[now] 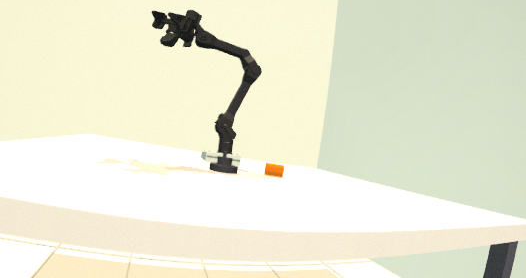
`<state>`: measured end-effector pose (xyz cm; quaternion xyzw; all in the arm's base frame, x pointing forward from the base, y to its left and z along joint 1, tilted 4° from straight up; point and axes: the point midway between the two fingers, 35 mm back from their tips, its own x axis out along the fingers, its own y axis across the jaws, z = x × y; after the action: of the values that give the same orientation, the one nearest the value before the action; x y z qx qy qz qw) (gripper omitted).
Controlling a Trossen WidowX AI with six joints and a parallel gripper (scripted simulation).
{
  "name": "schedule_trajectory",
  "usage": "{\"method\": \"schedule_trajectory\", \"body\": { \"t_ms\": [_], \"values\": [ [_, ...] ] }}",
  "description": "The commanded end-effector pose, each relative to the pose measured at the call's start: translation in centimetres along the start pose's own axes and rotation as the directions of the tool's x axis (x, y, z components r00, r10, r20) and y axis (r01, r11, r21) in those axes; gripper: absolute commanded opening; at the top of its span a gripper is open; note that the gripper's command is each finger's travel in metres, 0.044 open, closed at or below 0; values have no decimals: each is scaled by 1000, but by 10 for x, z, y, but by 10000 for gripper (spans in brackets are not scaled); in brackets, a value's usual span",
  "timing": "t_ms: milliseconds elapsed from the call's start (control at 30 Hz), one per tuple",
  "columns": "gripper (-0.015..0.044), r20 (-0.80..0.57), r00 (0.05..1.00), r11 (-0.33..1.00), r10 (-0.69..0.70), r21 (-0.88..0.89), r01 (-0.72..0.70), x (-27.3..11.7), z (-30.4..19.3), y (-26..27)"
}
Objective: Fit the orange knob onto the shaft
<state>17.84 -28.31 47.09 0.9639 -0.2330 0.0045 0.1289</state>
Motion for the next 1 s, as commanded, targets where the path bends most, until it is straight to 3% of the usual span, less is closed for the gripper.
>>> {"method": "schedule_trajectory", "body": {
  "t_ms": [0, 133, 267, 433, 600, 800, 967],
  "values": [
    [426, 3, 1000, 1000, -5, -9, 5, 2, 1, -1],
    [440, 65, 992, 973, -112, -195, 123, 38, 28, -36],
    [440, 155, 955, 857, -254, -421, 297, 74, 60, -91],
    [440, 262, 873, 597, -411, -647, 475, 98, 93, -169],
    [440, 366, 761, 252, -536, -790, 558, 101, 120, -244],
    [440, 500, 576, -231, -646, -848, 477, 83, 153, -332],
    [440, 613, 397, -581, -683, -786, 213, 49, 180, -399]
  ]
}}
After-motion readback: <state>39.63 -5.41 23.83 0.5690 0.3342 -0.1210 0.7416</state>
